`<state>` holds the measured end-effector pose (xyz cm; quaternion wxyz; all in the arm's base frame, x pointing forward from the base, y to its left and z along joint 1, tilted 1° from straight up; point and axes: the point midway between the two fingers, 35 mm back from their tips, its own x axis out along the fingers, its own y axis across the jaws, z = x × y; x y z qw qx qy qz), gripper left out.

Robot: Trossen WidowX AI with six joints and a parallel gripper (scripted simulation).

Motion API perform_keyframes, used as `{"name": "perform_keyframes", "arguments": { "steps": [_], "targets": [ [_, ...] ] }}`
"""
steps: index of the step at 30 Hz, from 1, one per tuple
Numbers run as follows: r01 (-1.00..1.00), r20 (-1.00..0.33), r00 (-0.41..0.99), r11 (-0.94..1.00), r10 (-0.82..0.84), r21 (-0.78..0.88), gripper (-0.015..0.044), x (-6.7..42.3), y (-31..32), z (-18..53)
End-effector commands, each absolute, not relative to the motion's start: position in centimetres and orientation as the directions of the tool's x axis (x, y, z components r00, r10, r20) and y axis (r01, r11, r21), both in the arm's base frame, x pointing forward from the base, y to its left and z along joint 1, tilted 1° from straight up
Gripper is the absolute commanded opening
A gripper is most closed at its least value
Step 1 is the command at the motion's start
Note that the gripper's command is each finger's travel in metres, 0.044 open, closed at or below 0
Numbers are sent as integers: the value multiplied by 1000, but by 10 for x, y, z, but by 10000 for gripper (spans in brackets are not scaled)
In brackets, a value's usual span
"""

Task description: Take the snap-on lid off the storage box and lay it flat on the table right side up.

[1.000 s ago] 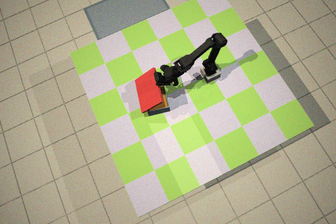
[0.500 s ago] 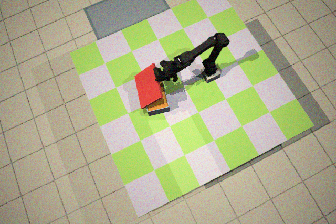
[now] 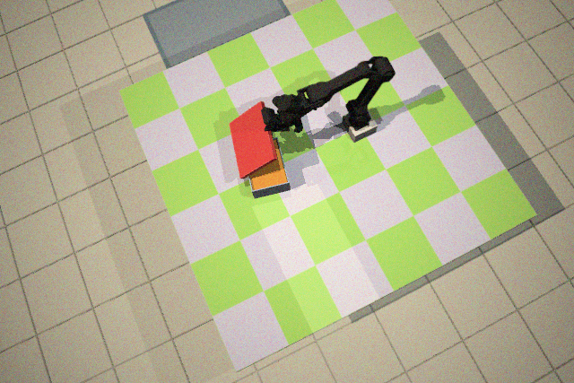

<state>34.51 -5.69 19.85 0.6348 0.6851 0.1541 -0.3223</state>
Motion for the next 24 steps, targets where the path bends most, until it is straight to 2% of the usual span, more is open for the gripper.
{"name": "perform_keyframes", "arguments": {
  "steps": [1,24],
  "targets": [
    [612,-627,754,-139,-196,779,0,342,-65,202],
    [613,-627,753,-136,-198,779,0,325,-108,203]
  ]
}}
